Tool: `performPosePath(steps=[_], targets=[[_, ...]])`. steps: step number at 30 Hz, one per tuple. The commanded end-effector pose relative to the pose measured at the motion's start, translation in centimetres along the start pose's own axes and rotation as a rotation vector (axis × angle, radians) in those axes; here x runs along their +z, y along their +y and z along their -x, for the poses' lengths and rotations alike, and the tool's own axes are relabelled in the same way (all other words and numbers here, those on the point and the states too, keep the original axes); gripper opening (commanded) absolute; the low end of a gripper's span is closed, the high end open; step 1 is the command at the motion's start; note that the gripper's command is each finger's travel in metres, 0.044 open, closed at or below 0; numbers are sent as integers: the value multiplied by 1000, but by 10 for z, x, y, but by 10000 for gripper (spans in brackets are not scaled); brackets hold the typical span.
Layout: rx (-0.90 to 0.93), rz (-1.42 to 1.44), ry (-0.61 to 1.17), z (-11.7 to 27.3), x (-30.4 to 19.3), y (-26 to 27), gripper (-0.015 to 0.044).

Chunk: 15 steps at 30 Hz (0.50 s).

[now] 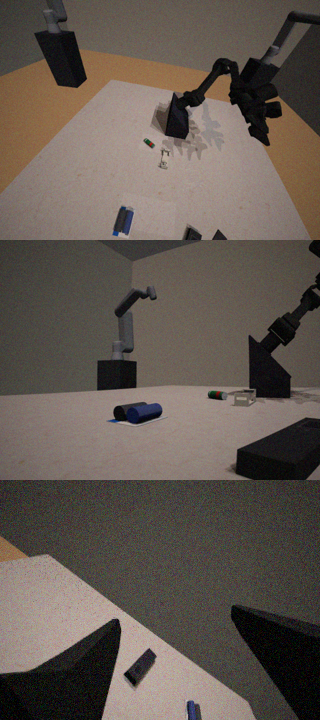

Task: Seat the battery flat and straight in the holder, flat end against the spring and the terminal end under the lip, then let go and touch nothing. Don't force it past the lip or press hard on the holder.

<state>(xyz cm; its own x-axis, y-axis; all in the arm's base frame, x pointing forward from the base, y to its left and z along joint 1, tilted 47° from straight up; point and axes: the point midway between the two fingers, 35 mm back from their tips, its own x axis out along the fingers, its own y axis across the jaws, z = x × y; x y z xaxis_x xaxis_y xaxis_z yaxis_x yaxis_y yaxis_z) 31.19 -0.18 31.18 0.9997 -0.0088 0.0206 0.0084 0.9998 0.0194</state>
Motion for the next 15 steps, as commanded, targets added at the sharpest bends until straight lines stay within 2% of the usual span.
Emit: performPosePath(steps=[1, 6, 10, 15], targets=[[0, 9, 11, -2, -3, -1, 374], [23, 218, 284, -35, -74, -21, 242], [99, 360, 525, -48, -144, -44, 242], [262, 461, 789, -42, -229, -69, 242]])
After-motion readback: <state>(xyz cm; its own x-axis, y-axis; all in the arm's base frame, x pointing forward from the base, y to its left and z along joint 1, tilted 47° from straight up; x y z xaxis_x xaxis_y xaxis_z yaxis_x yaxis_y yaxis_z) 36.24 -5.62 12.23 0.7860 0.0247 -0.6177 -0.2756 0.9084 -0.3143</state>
